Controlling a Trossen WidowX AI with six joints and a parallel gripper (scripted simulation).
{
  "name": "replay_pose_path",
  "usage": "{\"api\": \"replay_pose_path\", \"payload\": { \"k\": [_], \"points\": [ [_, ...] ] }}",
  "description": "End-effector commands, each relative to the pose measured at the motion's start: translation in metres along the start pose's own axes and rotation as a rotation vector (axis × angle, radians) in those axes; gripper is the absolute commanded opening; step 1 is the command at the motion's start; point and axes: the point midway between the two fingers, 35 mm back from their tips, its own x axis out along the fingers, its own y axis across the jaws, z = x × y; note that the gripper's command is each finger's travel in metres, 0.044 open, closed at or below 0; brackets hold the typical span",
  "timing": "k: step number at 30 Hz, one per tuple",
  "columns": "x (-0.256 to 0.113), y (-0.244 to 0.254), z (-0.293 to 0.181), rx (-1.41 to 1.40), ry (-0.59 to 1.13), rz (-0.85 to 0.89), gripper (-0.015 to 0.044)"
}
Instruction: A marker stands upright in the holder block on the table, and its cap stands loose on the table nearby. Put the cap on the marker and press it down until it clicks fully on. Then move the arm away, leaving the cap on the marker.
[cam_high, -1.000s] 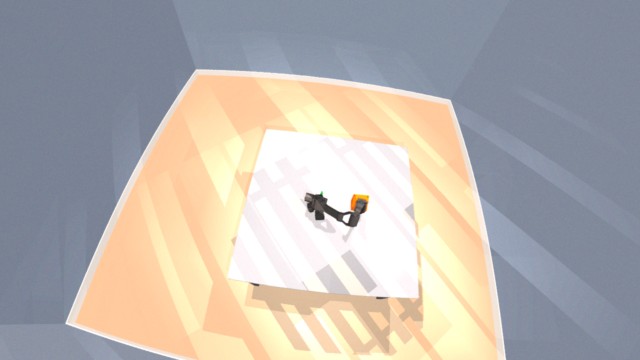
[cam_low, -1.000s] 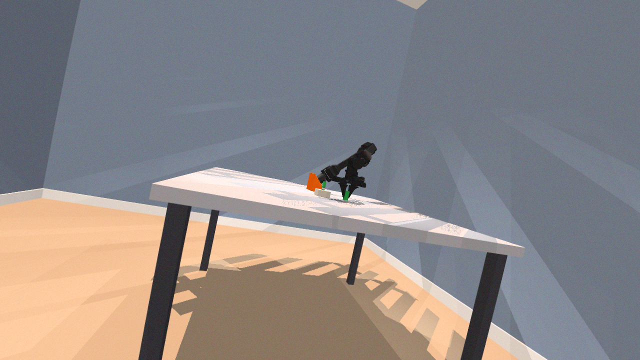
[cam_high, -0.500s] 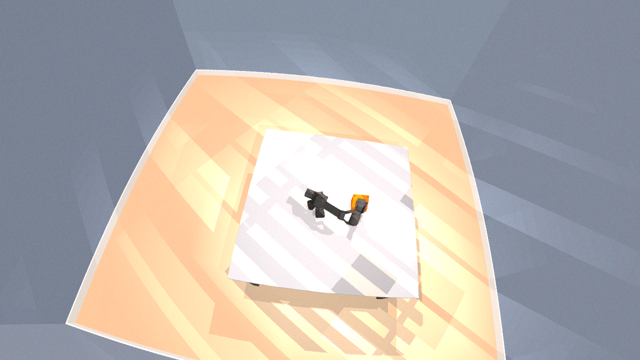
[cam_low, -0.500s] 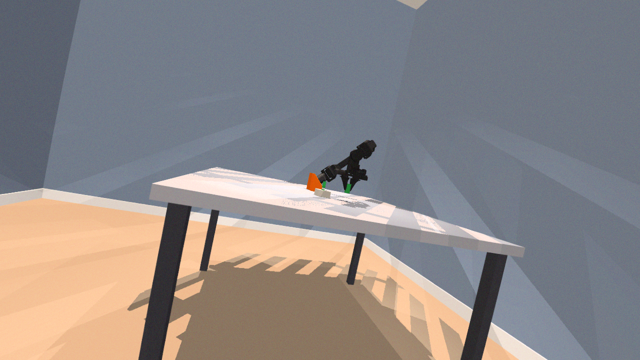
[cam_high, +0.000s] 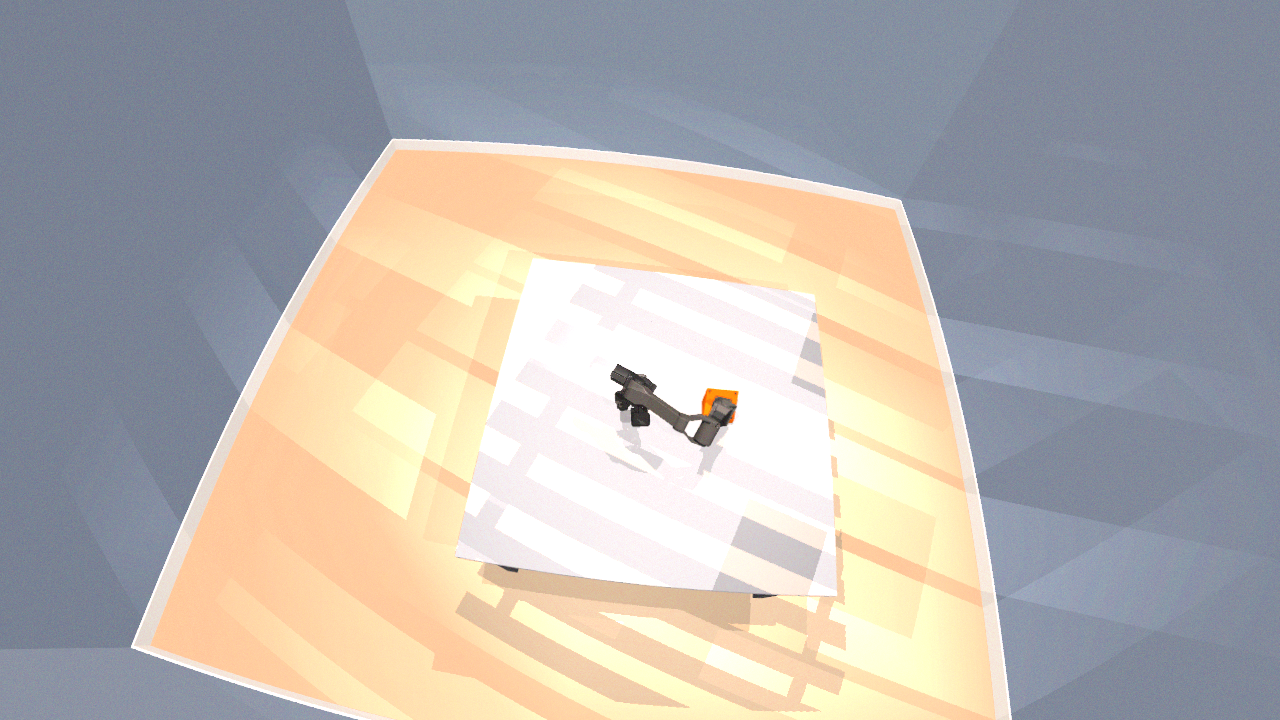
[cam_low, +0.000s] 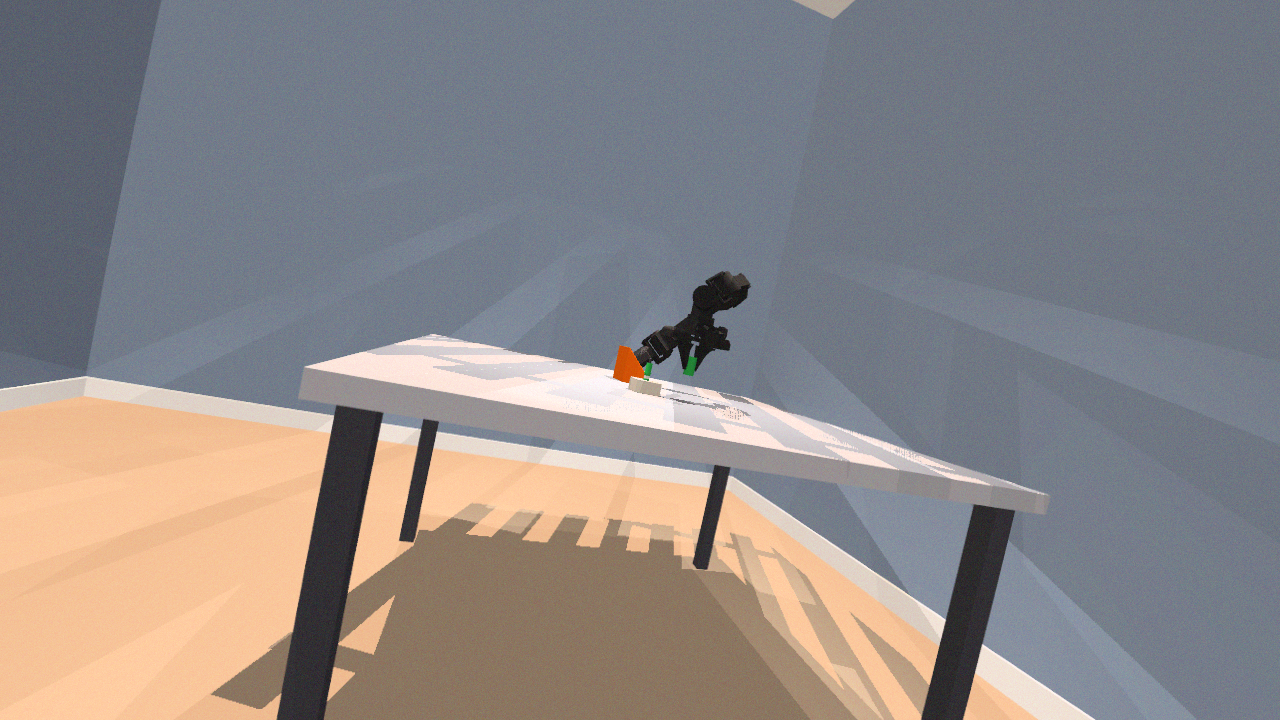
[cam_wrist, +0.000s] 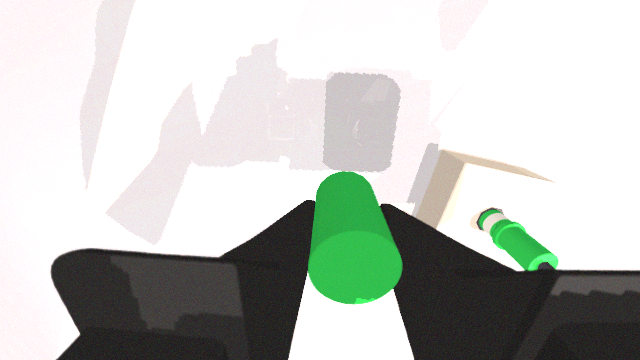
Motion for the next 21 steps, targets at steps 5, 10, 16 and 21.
{"api": "replay_pose_path", "payload": {
  "k": [5, 10, 16, 21],
  "points": [
    [-0.013, -0.030, -0.003, 0.000, 0.000, -0.011, 0.0000],
    [-0.020, -0.050, -0.008, 0.000, 0.001, -0.013, 0.0000],
    [-0.029, -0.073, -0.016, 0.000, 0.002, -0.011, 0.0000],
    [-0.037, -0.092, -0.023, -0.002, 0.002, -0.007, 0.0000]
  ]
}}
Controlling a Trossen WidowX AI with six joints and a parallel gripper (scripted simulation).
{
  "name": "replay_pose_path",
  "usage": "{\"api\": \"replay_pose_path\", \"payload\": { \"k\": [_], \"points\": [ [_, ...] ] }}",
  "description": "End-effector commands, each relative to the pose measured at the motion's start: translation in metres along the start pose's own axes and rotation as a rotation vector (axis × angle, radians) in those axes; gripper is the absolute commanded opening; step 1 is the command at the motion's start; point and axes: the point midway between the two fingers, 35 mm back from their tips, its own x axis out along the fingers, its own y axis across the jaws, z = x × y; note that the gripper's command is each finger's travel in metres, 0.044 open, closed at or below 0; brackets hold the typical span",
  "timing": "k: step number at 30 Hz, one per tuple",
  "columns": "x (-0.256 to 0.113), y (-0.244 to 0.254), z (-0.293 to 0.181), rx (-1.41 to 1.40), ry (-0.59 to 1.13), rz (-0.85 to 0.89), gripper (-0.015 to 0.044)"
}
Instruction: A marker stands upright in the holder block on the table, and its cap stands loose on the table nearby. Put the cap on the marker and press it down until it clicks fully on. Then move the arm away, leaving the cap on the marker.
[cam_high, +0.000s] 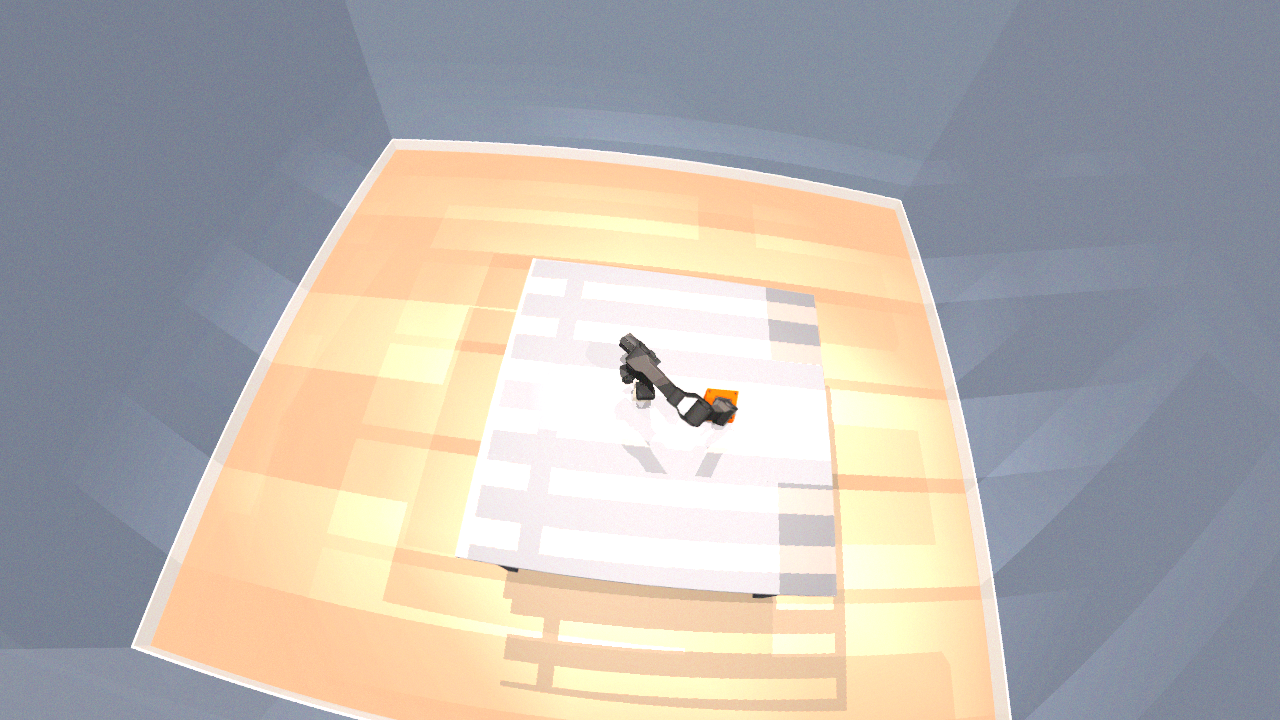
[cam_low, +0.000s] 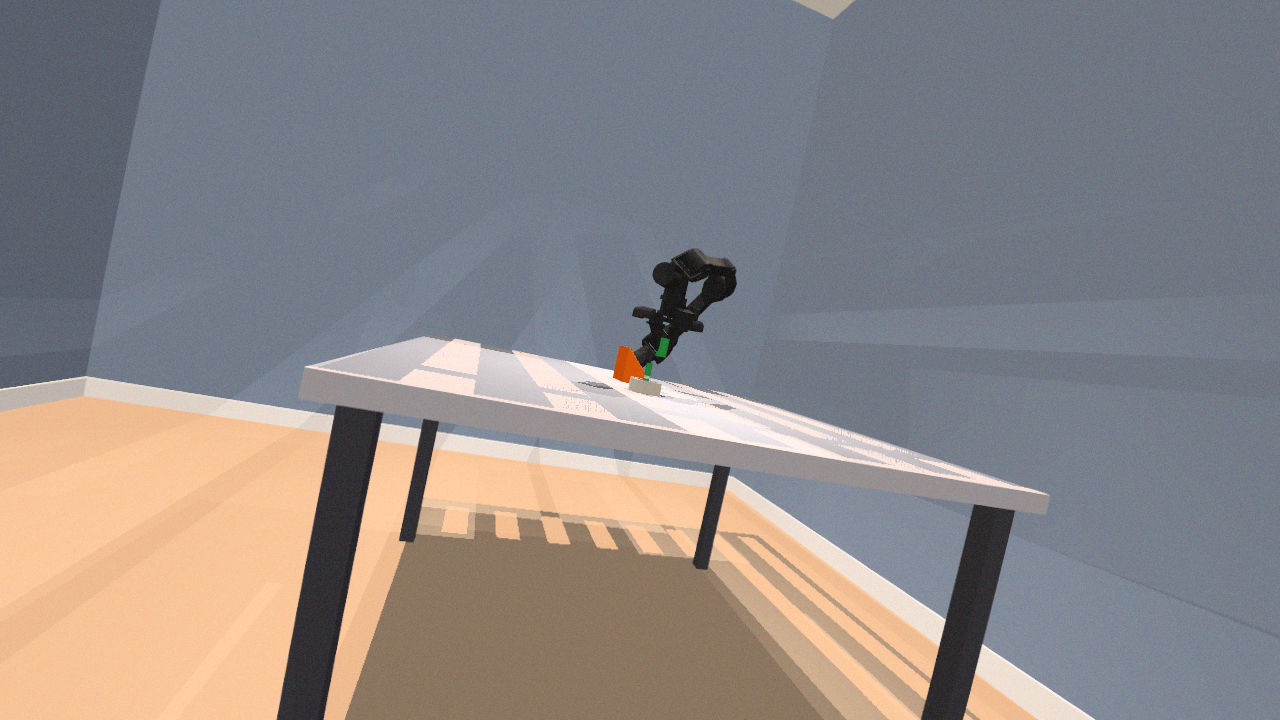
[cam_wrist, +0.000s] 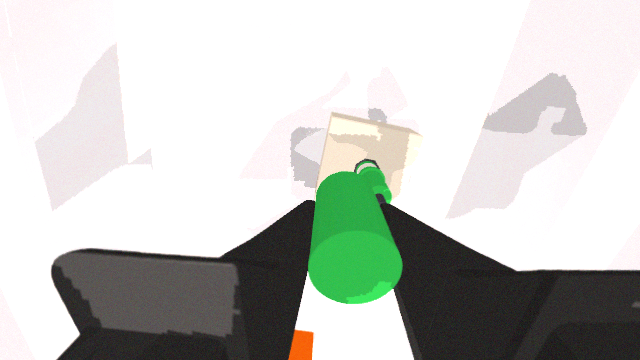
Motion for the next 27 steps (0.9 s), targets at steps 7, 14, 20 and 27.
{"api": "replay_pose_path", "payload": {
  "k": [7, 14, 20, 27],
  "points": [
    [-0.008, -0.022, -0.010, -0.005, 0.001, 0.003, 0.0000],
    [-0.003, -0.022, -0.010, -0.006, 0.000, 0.004, 0.0000],
    [0.005, -0.022, -0.009, -0.006, 0.000, 0.003, 0.0000],
    [0.017, -0.023, -0.009, -0.006, 0.000, 0.003, 0.0000]
  ]
}}
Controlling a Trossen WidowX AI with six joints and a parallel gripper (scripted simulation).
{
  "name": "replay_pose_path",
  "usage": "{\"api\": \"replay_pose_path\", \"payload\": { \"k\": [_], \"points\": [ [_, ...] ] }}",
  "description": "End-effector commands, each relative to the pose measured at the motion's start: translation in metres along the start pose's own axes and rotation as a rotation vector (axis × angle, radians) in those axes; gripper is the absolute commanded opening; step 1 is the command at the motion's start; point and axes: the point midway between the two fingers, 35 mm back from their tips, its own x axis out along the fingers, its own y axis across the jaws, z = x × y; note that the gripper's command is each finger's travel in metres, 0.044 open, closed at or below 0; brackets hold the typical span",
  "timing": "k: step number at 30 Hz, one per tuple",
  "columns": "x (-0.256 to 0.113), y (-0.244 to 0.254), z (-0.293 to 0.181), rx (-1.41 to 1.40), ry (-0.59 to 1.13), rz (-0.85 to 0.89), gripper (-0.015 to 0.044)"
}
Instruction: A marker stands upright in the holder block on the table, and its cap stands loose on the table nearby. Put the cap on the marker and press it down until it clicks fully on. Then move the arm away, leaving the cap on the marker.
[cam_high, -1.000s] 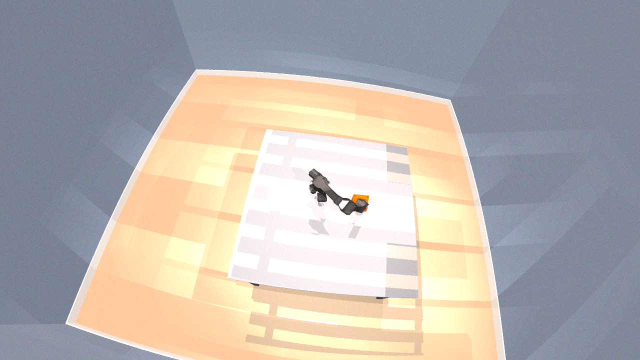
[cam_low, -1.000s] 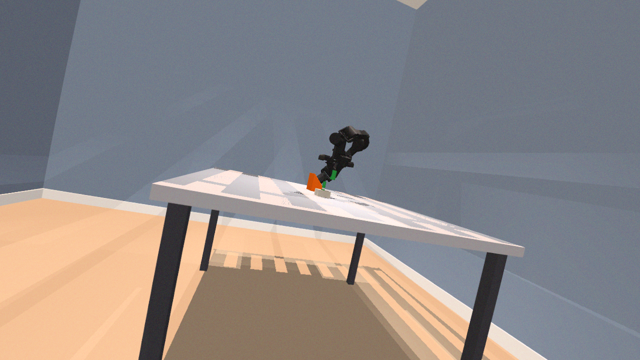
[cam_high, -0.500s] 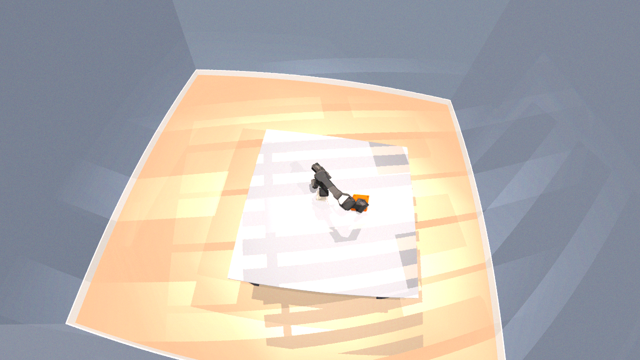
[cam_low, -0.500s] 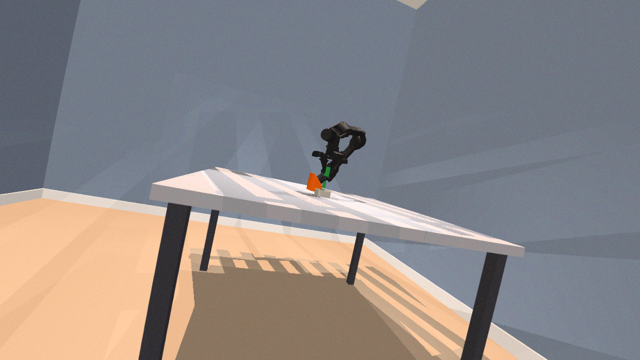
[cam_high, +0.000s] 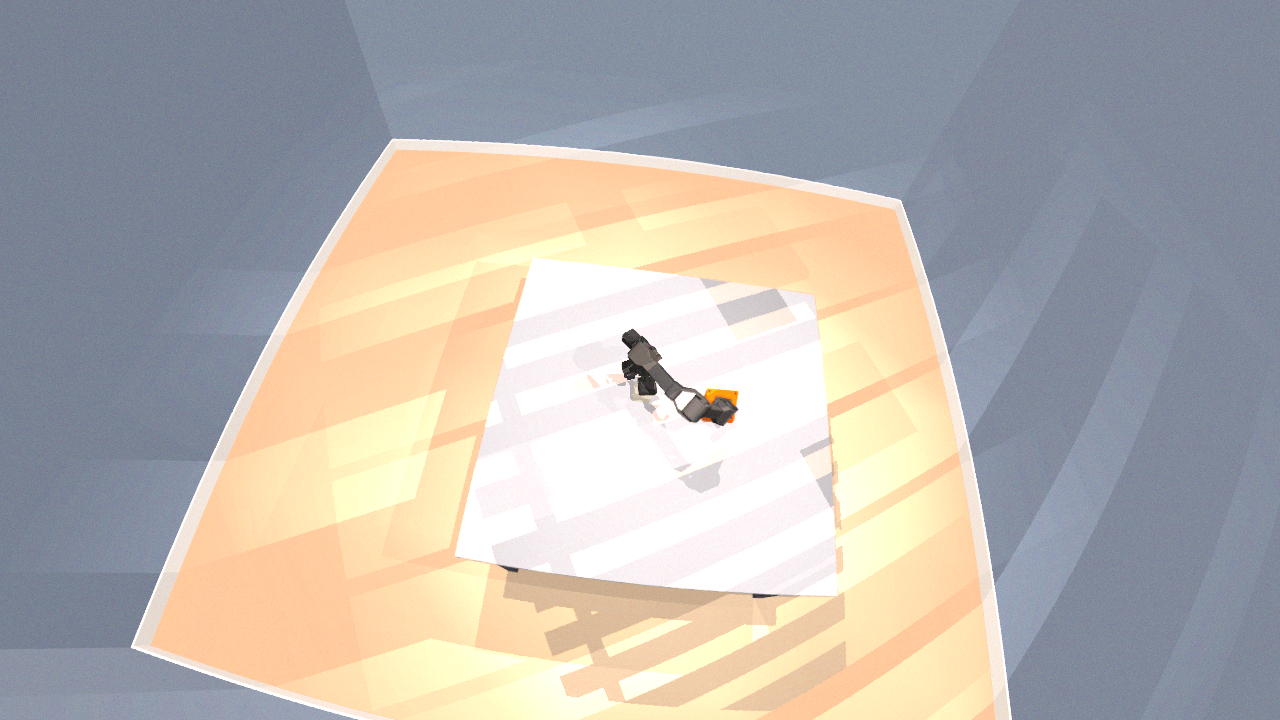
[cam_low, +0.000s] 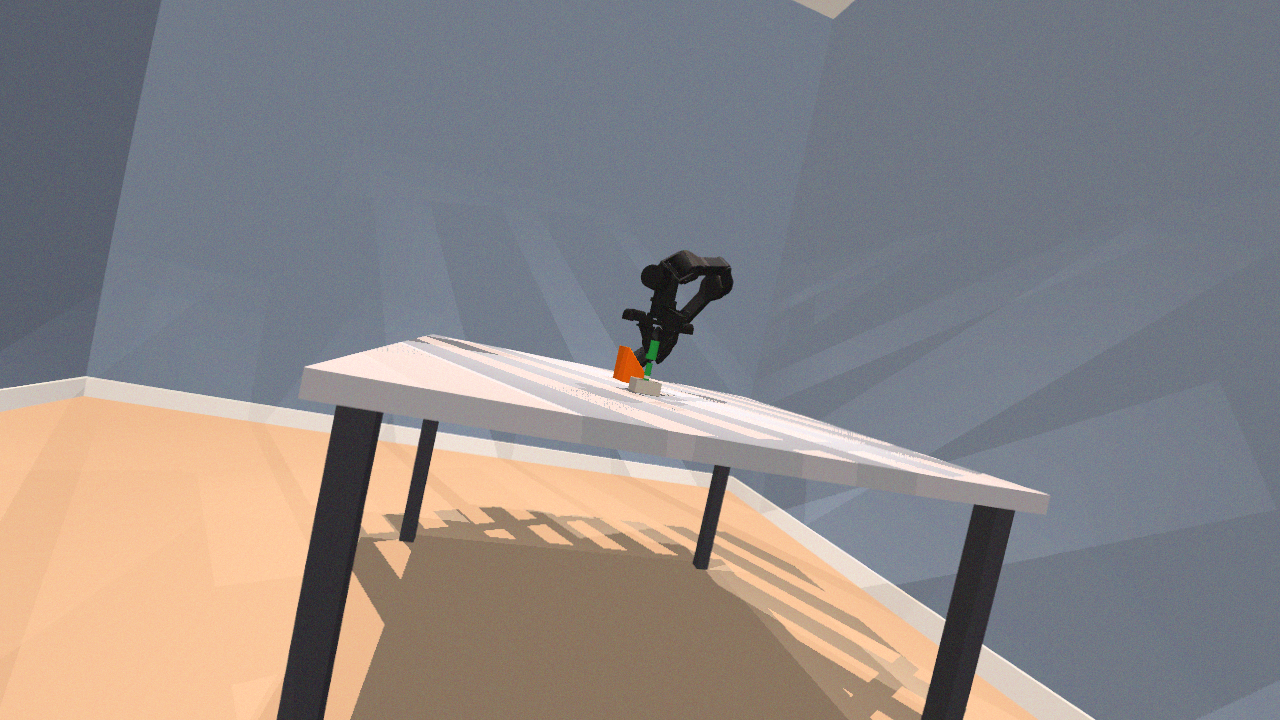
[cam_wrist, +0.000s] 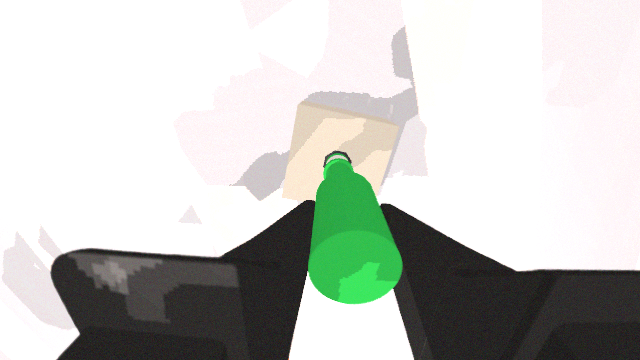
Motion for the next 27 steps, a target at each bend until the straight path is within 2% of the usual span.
{"api": "replay_pose_path", "payload": {
  "k": [1, 20, 27],
  "points": [
    [0.006, 0.000, 0.000, 0.005, -0.001, 0.004, 0.0000],
    [0.036, 0.001, -0.001, 0.005, -0.002, 0.007, 0.0000],
    [0.037, 0.002, -0.001, 0.004, -0.002, 0.007, 0.0000]
  ]
}}
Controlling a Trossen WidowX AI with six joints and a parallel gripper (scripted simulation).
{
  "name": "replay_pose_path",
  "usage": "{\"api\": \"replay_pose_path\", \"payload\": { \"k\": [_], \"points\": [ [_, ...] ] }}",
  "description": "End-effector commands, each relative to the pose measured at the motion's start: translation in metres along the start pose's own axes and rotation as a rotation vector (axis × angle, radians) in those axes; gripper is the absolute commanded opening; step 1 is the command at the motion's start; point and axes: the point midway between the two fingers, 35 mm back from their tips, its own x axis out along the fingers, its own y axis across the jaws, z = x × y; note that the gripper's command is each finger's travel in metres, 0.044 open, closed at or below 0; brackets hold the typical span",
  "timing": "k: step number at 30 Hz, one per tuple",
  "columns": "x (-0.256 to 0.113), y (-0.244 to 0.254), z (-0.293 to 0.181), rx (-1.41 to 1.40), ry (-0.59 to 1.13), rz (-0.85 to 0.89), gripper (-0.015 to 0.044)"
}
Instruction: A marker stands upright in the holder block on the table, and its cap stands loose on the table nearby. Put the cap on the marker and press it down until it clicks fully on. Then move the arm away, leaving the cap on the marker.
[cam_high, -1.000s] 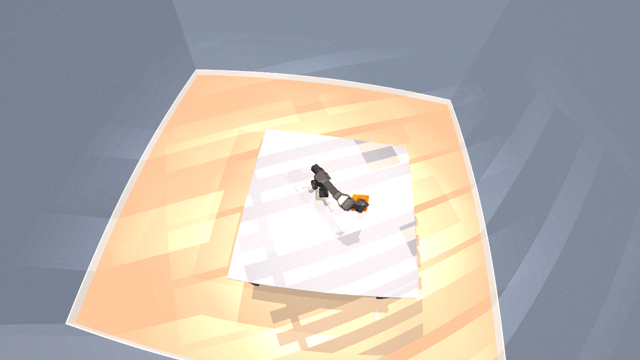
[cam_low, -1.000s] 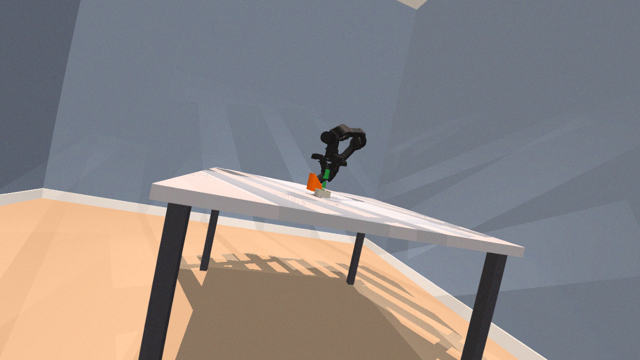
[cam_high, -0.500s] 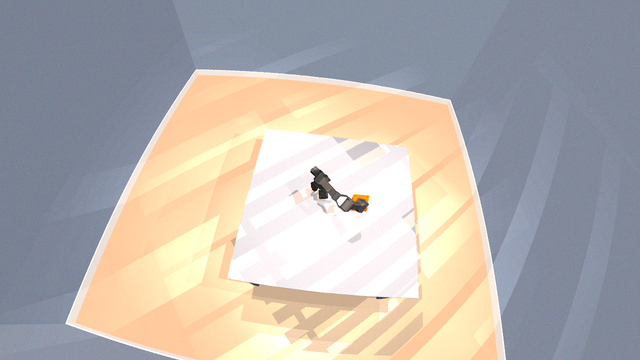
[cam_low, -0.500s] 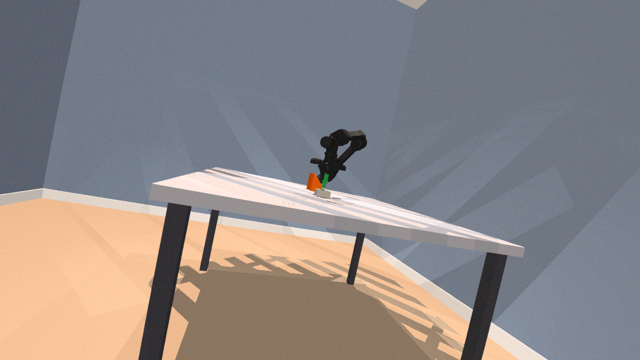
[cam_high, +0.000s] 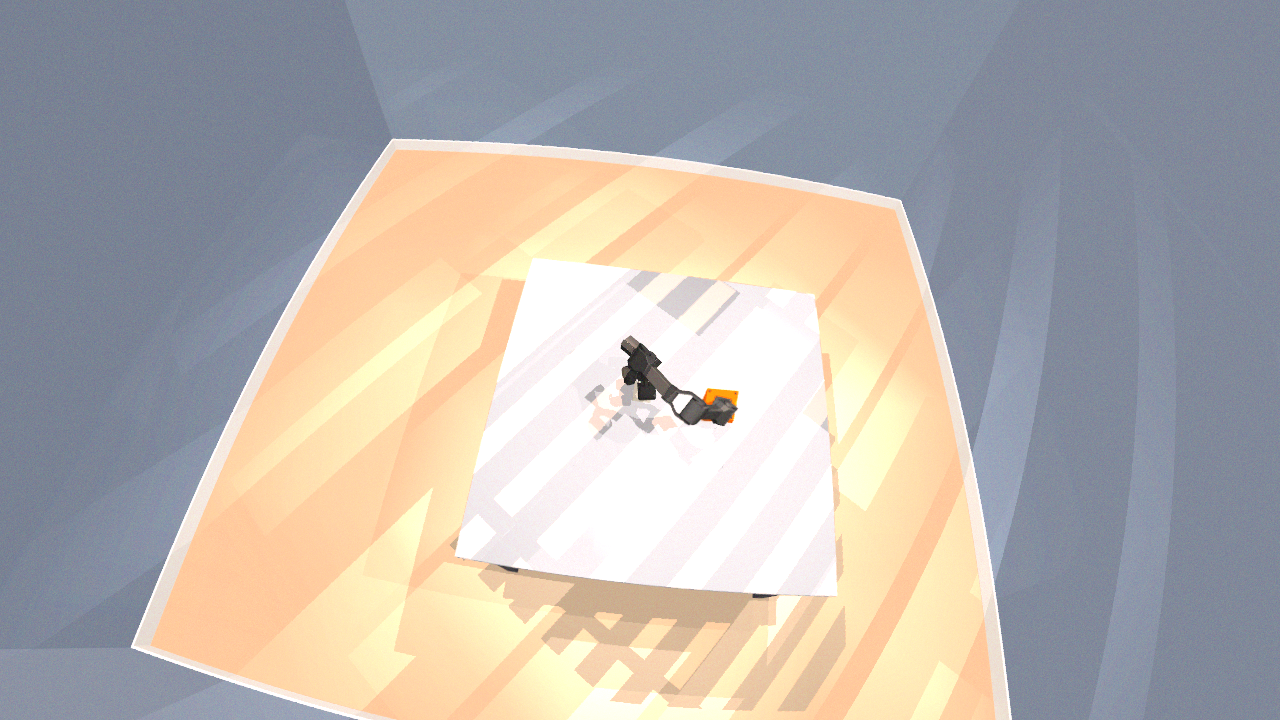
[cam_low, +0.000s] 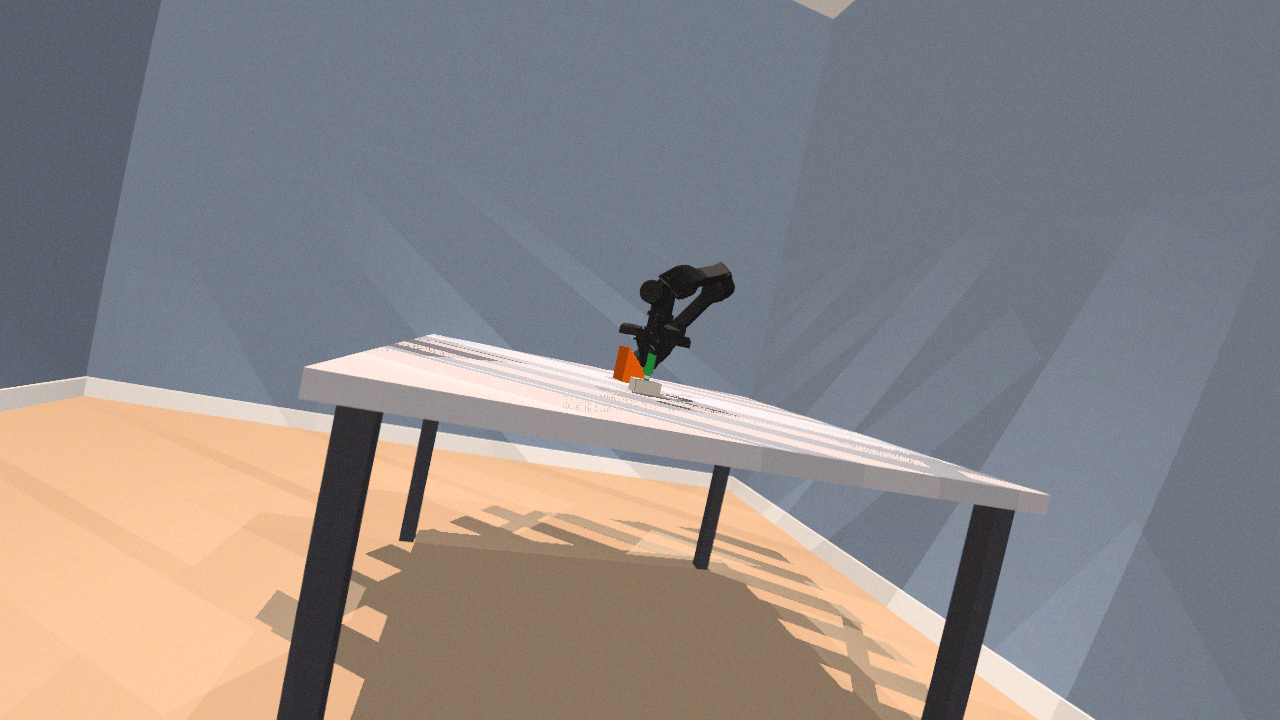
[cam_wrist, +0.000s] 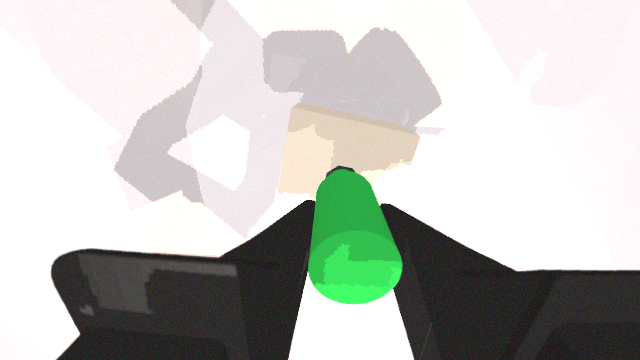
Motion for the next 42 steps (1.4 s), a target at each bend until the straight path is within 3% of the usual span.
{"api": "replay_pose_path", "payload": {
  "k": [1, 2, 19, 26, 29, 34, 42],
  "points": [
    [0.001, 0.000, 0.000, 0.004, -0.002, 0.003, 0.0000],
    [0.001, 0.000, 0.000, 0.004, -0.002, 0.003, 0.0000],
    [0.000, 0.000, 0.000, 0.000, 0.000, 0.000, 0.0440],
    [-0.072, -0.001, 0.000, 0.002, 0.002, -0.002, 0.0440],
    [-0.075, -0.001, -0.001, 0.002, 0.002, -0.002, 0.0440],
    [-0.065, -0.004, -0.004, 0.174, -0.001, 0.000, 0.0309],
    [-0.065, -0.004, -0.004, 0.174, -0.001, 0.000, 0.0099]
  ]
}}
